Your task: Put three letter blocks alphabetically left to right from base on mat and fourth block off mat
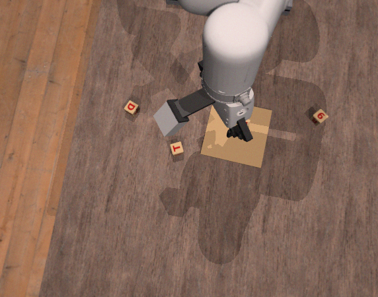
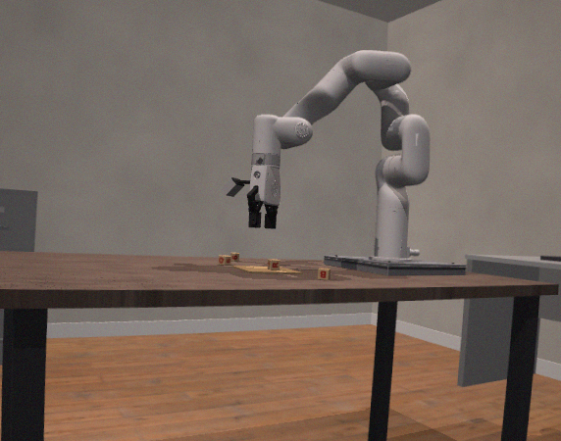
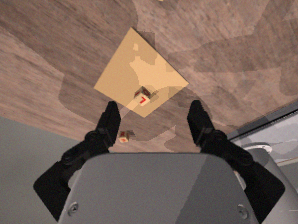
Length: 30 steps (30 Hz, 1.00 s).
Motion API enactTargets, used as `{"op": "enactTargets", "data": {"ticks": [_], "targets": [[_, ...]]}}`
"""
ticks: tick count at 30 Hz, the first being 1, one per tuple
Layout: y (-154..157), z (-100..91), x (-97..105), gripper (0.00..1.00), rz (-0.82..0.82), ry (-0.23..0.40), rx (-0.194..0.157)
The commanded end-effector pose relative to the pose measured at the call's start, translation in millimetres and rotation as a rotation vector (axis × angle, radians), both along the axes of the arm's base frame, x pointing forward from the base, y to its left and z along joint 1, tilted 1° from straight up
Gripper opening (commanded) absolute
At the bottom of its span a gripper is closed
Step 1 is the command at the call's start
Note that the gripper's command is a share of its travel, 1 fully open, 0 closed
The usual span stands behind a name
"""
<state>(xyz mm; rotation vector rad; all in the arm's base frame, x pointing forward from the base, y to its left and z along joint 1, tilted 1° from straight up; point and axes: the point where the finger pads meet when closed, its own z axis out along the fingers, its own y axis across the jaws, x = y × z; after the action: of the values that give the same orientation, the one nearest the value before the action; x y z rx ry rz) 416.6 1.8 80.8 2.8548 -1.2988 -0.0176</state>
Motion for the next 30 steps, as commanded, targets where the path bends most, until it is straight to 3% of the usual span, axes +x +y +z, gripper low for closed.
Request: {"op": "enactTargets", "data": {"ticks": [1,21,30], "targets": [[10,-0.7,-1,1.0,0.139,-0.004,0.001],[43,-7.4,-11,1.0,0.602,-0.002,0.006],[52,-9.3,-15,1.0,0.736,-0.002,0.007]]}}
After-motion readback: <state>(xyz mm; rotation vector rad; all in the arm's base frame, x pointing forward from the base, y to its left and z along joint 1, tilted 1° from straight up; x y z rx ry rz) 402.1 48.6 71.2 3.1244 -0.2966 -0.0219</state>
